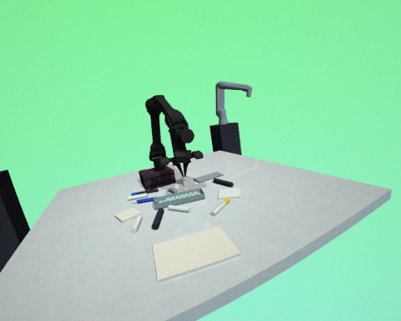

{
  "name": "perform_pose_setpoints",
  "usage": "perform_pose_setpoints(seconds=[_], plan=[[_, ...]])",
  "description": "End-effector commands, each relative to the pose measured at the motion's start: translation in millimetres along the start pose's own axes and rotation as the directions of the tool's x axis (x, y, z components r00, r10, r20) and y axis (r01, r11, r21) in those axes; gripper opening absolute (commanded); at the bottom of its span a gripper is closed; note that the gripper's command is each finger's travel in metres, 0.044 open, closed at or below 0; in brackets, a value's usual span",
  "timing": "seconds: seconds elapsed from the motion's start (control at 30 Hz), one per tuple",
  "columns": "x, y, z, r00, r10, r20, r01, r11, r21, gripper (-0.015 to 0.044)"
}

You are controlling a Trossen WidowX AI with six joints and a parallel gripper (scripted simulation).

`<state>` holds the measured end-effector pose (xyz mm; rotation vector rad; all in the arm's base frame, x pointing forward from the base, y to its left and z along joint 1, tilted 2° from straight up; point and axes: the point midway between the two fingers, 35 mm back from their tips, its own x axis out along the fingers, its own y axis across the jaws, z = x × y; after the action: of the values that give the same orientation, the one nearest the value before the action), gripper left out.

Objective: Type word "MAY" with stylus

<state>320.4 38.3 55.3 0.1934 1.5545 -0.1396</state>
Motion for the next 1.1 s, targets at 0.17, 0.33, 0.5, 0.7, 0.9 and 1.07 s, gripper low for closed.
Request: perform_pose_setpoints(seconds=[0.17, 0.33, 0.5, 0.7, 0.9, 1.07], plan=[[0, 0, 0, 1.000, 0.000, 0.000, 0.000, 1.000, 0.000, 0.0000], [0, 0, 0, 1.000, 0.000, 0.000, 0.000, 1.000, 0.000, 0.0000], [0, 0, 0, 1.000, 0.000, 0.000, 0.000, 1.000, 0.000, 0.0000], [6, -22, 1, 0.998, -0.055, 0.011, 0.052, 0.983, 0.174, 0.0131], [24, -110, -10, 0.959, -0.285, 0.009, 0.168, 0.592, 0.788, 0.0150], [29, -147, -23, 0.922, -0.387, -0.017, 0.139, 0.290, 0.947, 0.0150]])
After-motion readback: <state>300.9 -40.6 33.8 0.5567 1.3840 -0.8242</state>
